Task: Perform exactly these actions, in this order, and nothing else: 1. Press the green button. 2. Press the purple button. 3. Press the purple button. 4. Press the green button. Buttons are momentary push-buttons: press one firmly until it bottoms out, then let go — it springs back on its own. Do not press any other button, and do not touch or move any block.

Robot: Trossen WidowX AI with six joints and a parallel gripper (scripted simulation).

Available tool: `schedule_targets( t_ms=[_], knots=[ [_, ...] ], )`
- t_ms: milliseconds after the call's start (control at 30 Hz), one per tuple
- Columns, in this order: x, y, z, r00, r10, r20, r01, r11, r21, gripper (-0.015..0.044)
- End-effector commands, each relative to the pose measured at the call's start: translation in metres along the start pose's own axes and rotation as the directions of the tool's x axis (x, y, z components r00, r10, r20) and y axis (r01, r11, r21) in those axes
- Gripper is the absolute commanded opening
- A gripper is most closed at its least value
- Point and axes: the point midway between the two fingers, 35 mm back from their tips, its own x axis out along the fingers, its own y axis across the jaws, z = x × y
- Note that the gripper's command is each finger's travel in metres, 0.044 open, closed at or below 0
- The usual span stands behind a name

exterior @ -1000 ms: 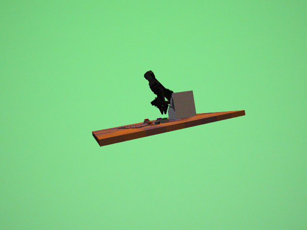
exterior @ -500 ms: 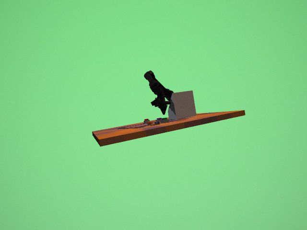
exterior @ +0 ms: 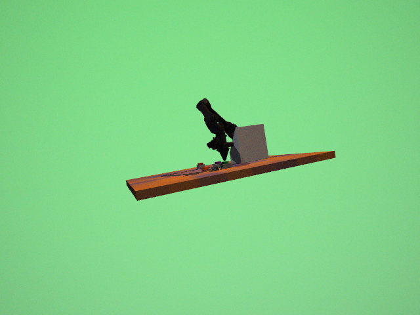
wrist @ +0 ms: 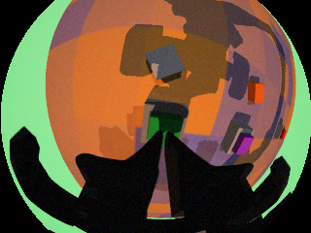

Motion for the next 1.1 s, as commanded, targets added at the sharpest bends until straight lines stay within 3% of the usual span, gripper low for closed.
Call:
schedule_targets(
  t_ms=[0, 733, 867, 1067],
  knots=[
    [0.006, -0.001, -0.001, 1.0, -0.004, 0.002, 0.004, 1.0, -0.006, 0.002],
    [0.012, -0.001, -0.001, 1.0, -0.005, 0.002, 0.005, 1.0, -0.006, 0.002],
    [-0.018, 0.0, -0.001, 1.0, -0.003, 0.002, 0.003, 1.0, -0.006, 0.002],
    [-0.035, 0.0, 0.0, 1.0, -0.001, 0.002, 0.001, 1.0, -0.006, 0.002]
  ],
)
